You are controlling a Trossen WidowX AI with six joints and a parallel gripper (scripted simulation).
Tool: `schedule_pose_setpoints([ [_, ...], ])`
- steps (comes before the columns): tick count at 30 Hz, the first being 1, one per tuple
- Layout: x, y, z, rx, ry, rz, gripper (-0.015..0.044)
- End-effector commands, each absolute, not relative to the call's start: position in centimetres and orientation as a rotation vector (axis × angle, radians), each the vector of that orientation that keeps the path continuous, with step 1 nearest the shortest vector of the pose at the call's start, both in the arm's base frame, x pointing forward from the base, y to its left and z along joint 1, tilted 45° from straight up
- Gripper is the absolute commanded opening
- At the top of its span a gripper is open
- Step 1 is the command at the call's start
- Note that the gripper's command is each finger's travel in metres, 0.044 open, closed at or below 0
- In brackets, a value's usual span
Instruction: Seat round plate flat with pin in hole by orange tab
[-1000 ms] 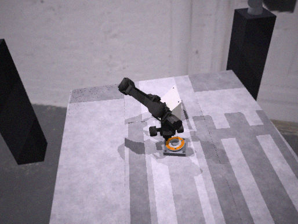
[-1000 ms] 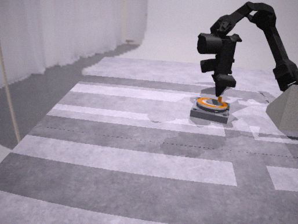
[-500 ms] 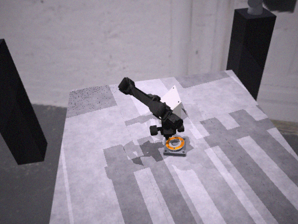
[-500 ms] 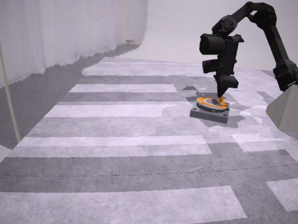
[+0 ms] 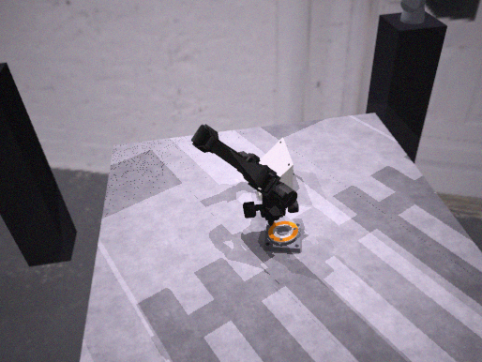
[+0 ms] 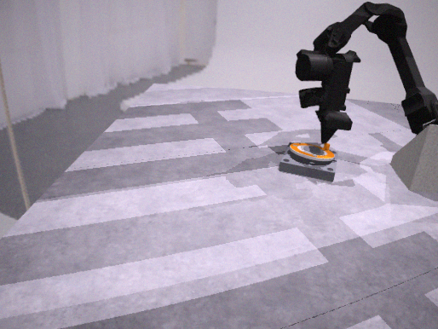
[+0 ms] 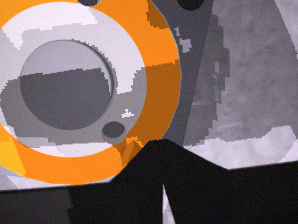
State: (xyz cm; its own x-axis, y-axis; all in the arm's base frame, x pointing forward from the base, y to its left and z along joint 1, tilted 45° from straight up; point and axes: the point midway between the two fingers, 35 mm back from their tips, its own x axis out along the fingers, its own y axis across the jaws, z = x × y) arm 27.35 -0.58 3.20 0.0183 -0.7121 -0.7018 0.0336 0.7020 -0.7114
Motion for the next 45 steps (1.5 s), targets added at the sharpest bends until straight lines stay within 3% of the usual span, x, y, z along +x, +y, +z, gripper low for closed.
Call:
schedule_pose_setpoints([
  [1, 26.61, -0.39, 2.72, -0.594, 1.48, -0.623, 0.0],
  [45, 26.39, -0.12, 2.47, -0.594, 1.48, -0.623, 0.0],
])
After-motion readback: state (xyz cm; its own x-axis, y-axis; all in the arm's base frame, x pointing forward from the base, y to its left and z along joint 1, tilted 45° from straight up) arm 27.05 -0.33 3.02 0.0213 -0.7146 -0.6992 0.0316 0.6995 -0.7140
